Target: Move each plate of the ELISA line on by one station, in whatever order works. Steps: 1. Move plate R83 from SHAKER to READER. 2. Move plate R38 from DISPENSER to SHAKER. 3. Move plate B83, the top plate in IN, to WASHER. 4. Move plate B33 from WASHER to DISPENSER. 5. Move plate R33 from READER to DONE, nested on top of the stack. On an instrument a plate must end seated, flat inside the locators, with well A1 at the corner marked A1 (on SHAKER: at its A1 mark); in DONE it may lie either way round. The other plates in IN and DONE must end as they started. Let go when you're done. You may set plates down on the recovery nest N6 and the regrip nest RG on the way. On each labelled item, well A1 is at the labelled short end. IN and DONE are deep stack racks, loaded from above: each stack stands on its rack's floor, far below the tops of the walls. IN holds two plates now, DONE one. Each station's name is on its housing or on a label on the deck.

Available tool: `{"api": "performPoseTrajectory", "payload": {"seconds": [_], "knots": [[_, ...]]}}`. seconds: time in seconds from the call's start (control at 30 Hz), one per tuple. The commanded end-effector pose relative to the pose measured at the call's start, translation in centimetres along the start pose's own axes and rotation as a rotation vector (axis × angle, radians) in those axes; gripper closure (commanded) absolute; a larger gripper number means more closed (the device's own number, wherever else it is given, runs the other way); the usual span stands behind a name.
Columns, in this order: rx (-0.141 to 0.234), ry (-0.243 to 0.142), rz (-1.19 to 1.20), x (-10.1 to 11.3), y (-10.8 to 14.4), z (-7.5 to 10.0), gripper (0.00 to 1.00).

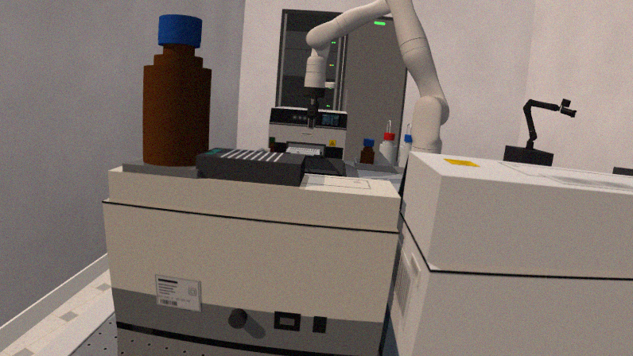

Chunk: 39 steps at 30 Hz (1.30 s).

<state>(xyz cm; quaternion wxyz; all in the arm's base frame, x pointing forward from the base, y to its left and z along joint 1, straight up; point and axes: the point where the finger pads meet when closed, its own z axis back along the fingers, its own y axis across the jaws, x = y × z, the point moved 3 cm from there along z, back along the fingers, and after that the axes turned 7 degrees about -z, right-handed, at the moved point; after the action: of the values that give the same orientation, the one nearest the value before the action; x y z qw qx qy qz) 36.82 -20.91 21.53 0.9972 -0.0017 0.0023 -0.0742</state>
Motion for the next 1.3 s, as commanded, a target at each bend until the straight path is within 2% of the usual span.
{"api": "performPoseTrajectory", "payload": {"seconds": [0.0,0.2,0.63,0.7,1.2,1.27], "knots": [[0.000,0.007,0.001,0.4,-1.4,-0.2,0.00],[0.001,0.007,0.000,1.0,-2.6,-0.2,0.00],[-0.001,0.008,0.008,4.8,-4.6,-0.2,0.00],[-0.001,0.008,0.008,4.8,-4.6,-0.2,0.00],[-0.002,0.008,0.008,9.2,-7.1,-0.2,0.00],[-0.002,0.008,0.008,9.2,-7.1,-0.2,0.00]]}}
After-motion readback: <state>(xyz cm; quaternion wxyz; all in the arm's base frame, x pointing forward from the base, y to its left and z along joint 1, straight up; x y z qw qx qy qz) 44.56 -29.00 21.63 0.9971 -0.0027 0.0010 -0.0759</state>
